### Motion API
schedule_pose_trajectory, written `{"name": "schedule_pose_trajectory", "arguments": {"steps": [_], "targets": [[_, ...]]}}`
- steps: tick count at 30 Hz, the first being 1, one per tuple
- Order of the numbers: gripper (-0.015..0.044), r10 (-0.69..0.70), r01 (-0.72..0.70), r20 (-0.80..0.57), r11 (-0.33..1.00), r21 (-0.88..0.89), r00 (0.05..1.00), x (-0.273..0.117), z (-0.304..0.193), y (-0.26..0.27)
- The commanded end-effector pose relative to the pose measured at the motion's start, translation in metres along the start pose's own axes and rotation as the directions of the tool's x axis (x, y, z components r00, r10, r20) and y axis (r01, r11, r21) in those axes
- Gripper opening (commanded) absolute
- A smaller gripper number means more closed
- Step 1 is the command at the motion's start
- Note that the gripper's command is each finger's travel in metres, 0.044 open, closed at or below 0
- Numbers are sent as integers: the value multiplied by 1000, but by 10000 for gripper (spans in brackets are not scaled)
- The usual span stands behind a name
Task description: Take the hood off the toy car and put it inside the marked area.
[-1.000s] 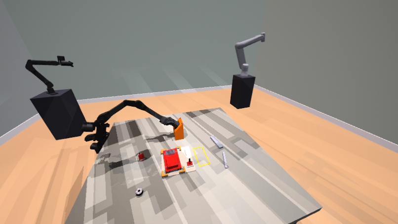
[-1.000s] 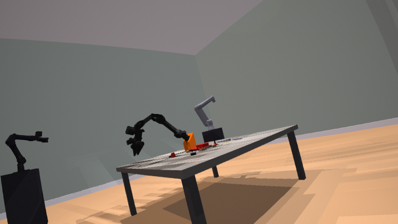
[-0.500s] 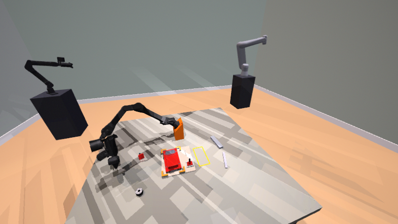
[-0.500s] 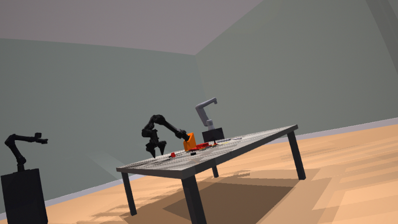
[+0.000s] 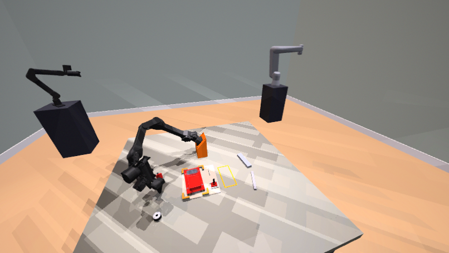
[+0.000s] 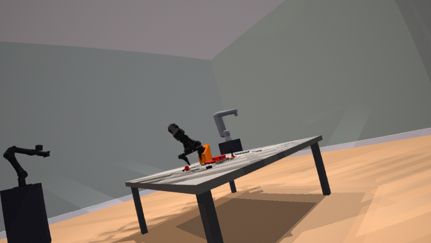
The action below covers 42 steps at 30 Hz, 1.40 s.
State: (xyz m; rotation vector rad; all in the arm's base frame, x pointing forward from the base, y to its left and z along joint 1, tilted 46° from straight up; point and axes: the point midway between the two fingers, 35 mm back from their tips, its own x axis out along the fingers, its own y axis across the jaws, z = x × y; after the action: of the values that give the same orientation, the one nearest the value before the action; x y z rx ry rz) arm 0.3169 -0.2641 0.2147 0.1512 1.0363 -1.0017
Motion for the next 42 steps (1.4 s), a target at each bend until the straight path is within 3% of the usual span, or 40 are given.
{"name": "schedule_pose_trajectory", "arguments": {"steps": [1,11,19,42], "targets": [[440,-18,11,-50,991,-131,999,5,-25,38],[440,-85,28,-98,877,-480,992,-4,-106,124],[440,-172,111,-7,668,-736,985,-21,-167,161],[440,-177,119,3,648,-753,984,-13,-172,162]]}}
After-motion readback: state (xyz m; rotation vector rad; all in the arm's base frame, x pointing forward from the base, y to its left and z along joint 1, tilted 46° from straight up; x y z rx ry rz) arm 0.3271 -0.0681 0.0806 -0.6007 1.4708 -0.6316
